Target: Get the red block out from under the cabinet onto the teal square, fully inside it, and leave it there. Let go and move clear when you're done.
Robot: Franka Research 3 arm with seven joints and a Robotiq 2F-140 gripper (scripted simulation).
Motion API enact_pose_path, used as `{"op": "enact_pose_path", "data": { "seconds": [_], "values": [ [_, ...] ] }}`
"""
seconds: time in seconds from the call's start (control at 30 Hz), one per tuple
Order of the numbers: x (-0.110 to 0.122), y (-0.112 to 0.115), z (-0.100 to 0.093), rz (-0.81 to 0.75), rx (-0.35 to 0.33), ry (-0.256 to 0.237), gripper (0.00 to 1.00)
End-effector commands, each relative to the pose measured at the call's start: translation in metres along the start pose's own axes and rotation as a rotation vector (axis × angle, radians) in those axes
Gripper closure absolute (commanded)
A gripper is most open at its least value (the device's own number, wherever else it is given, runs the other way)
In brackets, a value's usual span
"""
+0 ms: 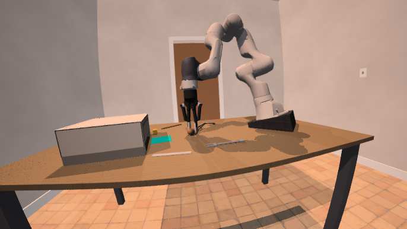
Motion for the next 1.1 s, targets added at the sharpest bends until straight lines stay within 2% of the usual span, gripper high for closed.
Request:
{"op": "enact_pose_path", "data": {
  "seconds": [0.0, 0.67, 1.07],
  "values": [
    [0.001, -0.001, 0.0, -0.006, 0.002, 0.001, 1.0],
    [0.008, 0.004, 0.0, -0.124, 0.002, 0.001, 1.0],
    [0.021, 0.013, 0.0, -0.333, 0.001, 0.001, 1.0]
  ]
}}
Point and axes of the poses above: the point where the finger pads meet when closed, its own z axis out along the fingers, its own x axis across the jaws, y = z × x, the point moved 3 cm from there along -z, back along the fingers, and after that the axes turned 4 degrees about z, right-handed, at the moved point
